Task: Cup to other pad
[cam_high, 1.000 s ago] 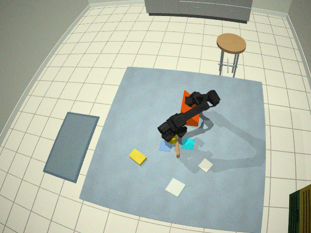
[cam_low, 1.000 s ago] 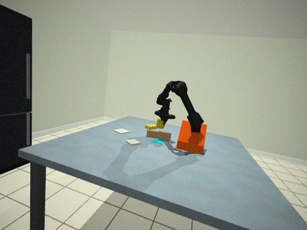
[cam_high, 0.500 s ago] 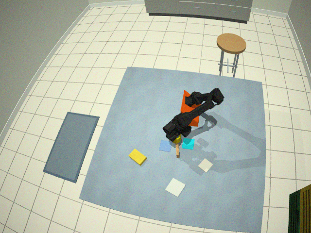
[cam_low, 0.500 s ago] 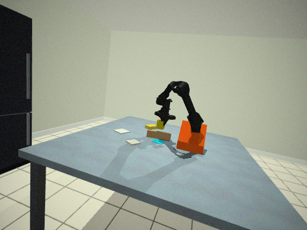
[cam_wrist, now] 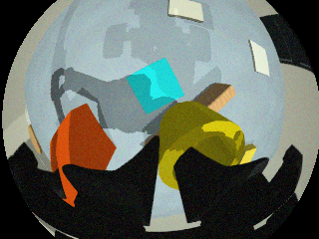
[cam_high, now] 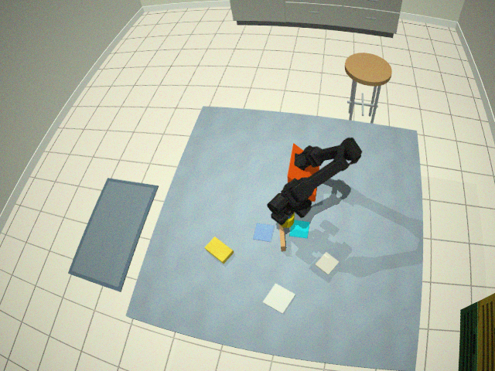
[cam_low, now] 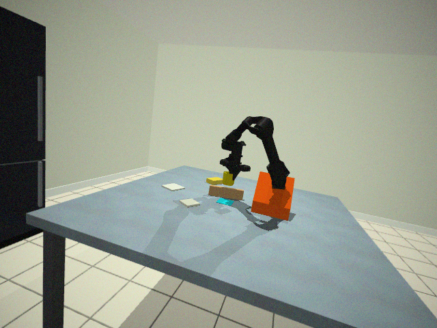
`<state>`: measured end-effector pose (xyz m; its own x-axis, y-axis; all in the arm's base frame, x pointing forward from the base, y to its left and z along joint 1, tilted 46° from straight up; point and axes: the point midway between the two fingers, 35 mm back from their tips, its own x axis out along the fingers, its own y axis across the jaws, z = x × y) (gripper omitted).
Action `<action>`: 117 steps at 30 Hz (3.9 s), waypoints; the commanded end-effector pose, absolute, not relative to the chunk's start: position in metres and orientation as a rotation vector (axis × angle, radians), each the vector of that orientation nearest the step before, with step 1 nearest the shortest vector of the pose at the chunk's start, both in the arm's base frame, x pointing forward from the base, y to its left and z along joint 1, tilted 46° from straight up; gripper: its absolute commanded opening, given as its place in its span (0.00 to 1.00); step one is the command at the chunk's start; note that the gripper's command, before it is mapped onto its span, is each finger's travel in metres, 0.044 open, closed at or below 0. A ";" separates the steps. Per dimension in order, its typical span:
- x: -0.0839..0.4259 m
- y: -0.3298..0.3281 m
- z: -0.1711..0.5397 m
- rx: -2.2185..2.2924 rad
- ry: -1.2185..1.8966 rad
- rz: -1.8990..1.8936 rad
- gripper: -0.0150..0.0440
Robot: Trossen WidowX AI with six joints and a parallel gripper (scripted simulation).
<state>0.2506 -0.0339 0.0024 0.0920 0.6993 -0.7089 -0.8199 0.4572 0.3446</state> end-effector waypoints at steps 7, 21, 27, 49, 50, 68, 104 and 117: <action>0.248 -0.021 0.017 -0.148 0.947 1.131 0.25; 0.243 -0.003 0.036 -0.147 0.947 1.132 0.25; 0.240 0.004 0.043 -0.146 0.946 1.133 0.25; 0.244 0.022 0.025 -0.146 0.946 1.132 0.25; 0.244 0.023 0.024 -0.146 0.946 1.132 0.25; 0.247 0.040 0.008 -0.146 0.946 1.132 0.25; 0.249 0.063 -0.011 -0.156 0.940 1.133 0.25; 0.249 0.063 -0.011 -0.156 0.940 1.133 0.50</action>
